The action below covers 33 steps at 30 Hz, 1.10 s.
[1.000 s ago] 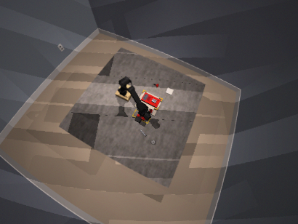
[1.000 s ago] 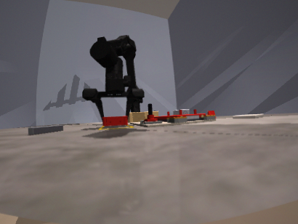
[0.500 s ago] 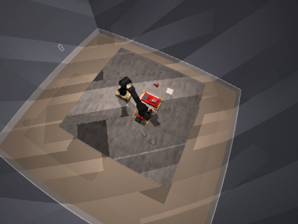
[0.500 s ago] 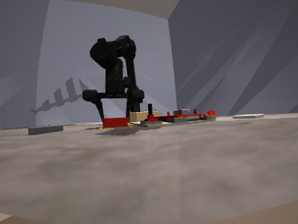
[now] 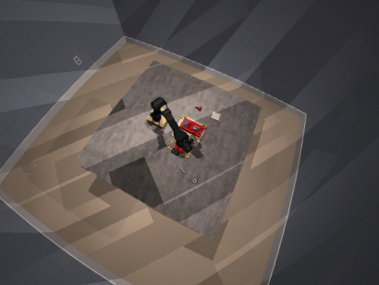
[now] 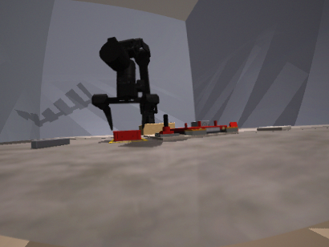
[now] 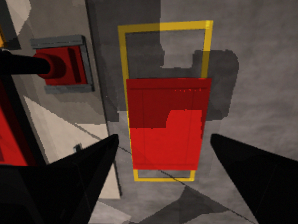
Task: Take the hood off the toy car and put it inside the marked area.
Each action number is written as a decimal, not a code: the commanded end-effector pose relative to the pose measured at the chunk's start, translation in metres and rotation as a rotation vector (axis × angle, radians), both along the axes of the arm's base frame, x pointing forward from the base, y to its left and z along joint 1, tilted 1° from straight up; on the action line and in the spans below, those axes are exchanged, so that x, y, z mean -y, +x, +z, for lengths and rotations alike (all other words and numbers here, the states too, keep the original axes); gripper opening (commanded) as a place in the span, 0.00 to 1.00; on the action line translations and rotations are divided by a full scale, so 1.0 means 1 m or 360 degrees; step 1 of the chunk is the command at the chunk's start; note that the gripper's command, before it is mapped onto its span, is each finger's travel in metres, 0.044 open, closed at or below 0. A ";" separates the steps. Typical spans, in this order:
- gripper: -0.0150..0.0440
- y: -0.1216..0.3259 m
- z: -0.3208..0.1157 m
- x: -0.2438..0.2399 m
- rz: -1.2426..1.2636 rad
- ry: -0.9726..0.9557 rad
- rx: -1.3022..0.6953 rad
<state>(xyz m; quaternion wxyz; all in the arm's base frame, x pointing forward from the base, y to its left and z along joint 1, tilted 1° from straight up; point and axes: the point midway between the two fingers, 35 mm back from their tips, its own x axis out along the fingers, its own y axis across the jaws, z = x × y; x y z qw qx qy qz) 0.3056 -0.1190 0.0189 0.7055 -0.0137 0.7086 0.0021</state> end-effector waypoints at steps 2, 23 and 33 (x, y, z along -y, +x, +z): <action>1.00 0.003 0.053 0.000 -0.0001 -0.0015 0.0047; 1.00 0.003 0.055 0.000 -0.0001 -0.0015 0.0047; 1.00 0.003 0.055 0.000 -0.0001 -0.0015 0.0047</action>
